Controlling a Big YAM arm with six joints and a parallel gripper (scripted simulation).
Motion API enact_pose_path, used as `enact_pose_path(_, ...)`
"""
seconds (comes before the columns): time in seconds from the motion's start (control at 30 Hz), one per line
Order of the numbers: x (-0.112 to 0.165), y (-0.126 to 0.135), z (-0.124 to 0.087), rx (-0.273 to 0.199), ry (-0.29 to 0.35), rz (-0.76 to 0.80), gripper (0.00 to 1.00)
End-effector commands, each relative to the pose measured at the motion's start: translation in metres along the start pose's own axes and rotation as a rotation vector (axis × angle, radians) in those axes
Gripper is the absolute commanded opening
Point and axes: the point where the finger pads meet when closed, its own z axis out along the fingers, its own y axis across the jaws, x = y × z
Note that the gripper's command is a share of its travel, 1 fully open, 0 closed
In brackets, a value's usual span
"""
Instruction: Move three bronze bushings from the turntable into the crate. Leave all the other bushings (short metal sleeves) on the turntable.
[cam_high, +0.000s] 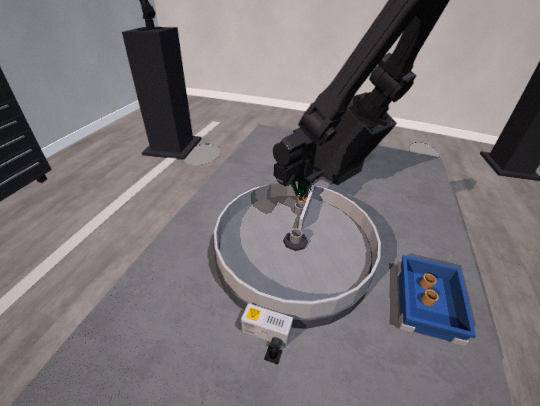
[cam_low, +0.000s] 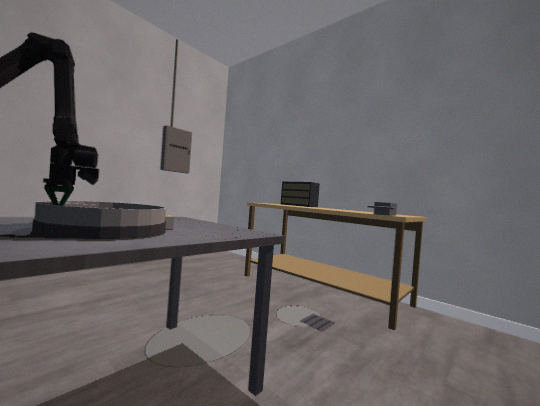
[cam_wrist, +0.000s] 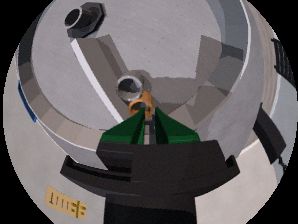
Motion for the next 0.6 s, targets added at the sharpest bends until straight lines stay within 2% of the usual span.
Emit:
enact_pose_path(0.0,-0.0048,0.0033,0.0042,-0.002,-0.004,-0.008,0.13)
enact_pose_path(0.57,-0.0025,0.0033,0.0039,-0.002,-0.001,-0.006,0.13)
